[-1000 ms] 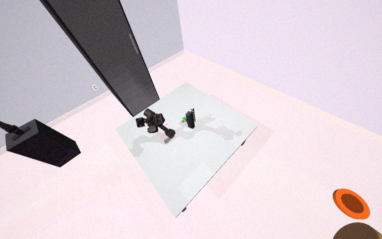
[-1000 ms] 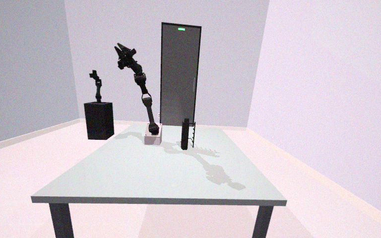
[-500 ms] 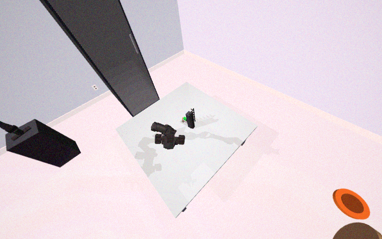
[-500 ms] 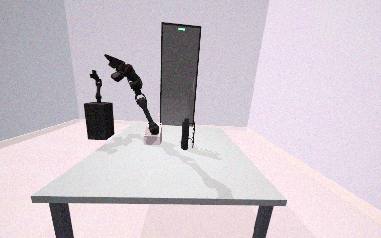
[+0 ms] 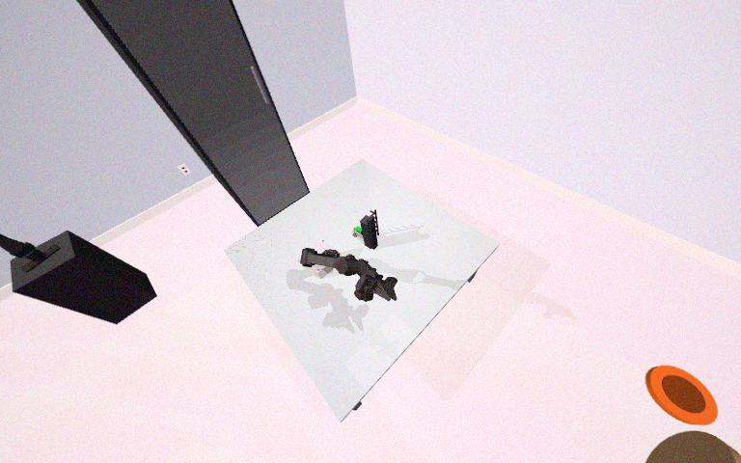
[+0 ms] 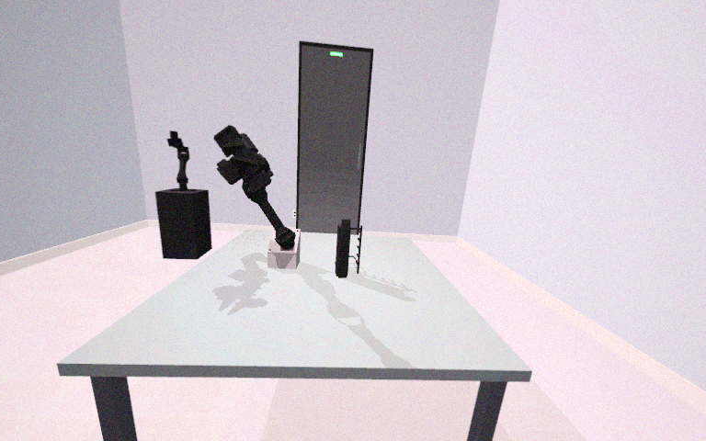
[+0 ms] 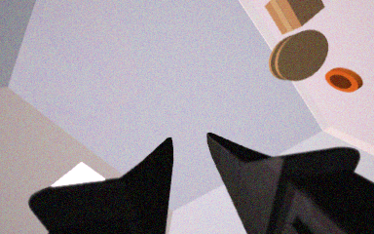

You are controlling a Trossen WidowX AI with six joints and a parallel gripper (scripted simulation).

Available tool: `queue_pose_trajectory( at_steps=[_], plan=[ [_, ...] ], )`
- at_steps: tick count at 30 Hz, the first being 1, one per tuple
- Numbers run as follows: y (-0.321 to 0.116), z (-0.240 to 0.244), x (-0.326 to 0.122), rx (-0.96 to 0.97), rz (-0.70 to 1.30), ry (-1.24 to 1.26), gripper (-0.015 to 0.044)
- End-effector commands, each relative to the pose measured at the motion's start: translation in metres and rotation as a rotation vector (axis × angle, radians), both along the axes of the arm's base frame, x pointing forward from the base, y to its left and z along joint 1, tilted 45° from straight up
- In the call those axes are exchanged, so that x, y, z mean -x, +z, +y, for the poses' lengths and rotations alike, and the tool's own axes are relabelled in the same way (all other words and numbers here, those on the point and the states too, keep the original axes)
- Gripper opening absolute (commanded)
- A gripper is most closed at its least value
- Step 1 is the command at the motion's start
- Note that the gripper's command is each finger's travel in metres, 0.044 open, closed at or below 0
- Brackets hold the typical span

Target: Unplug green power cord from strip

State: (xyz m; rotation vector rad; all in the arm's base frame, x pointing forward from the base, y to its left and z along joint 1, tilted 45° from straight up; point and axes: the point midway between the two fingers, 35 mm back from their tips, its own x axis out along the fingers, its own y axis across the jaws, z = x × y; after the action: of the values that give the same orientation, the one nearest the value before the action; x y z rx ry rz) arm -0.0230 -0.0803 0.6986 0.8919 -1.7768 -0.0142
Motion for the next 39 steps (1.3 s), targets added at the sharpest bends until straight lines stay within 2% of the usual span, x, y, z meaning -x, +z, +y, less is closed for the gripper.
queue_pose_trajectory(
  at_steps=[1,10,18,31,39],
  plan=[
    [-0.014,-0.041,-0.044,-0.111,0.166,-0.02,0.016],
    [-0.066,-0.103,-0.161,-0.276,0.628,-0.052,0.016],
    [-0.111,-0.117,-0.236,-0.302,0.943,-0.062,0.016],
    [-0.2,-0.103,-0.345,-0.209,1.468,-0.075,0.016],
    [-0.293,-0.057,-0.42,0.032,1.932,-0.09,0.016]
  ],
)
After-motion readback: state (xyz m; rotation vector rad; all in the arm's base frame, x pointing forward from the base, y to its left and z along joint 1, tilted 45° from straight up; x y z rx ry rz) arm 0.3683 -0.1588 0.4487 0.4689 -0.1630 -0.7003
